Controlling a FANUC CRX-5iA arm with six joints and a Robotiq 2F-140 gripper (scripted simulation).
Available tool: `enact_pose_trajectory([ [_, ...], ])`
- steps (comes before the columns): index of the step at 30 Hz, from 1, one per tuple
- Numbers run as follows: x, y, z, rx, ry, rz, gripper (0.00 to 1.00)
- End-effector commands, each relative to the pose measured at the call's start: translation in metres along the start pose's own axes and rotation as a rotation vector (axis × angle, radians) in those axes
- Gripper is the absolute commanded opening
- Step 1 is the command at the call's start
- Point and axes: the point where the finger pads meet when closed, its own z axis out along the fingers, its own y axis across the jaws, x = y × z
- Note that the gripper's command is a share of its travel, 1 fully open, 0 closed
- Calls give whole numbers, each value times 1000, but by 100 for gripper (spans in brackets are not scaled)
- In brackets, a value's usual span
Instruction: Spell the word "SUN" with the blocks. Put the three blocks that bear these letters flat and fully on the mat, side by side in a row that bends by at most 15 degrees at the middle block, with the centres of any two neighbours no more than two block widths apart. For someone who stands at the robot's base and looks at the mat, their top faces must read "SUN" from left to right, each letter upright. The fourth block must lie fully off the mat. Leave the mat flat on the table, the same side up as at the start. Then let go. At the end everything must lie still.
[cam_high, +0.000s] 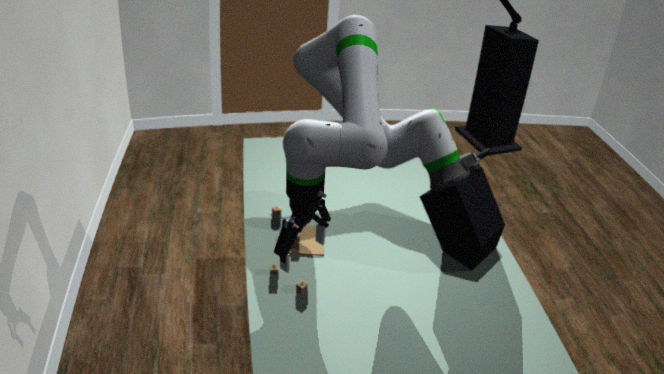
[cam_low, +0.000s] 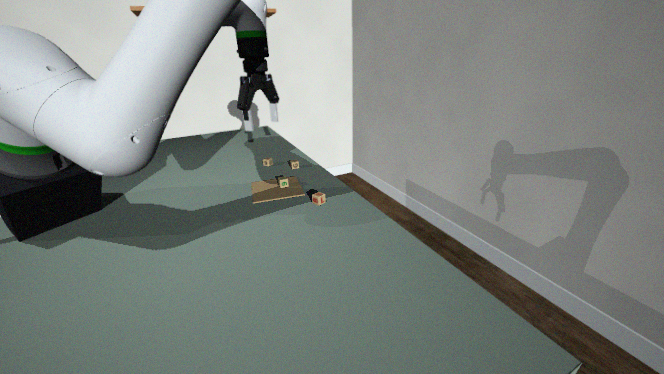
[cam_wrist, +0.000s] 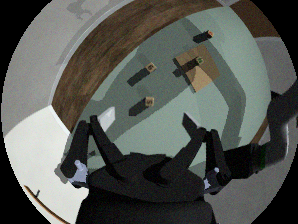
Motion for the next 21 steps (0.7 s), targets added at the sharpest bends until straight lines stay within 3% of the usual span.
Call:
enact_pose_trajectory([
  [1,0,0,0,0,0,0,100],
  [9,0,0,0,0,0,-50,100],
  [21,0,0,5,0,0,-423,100],
])
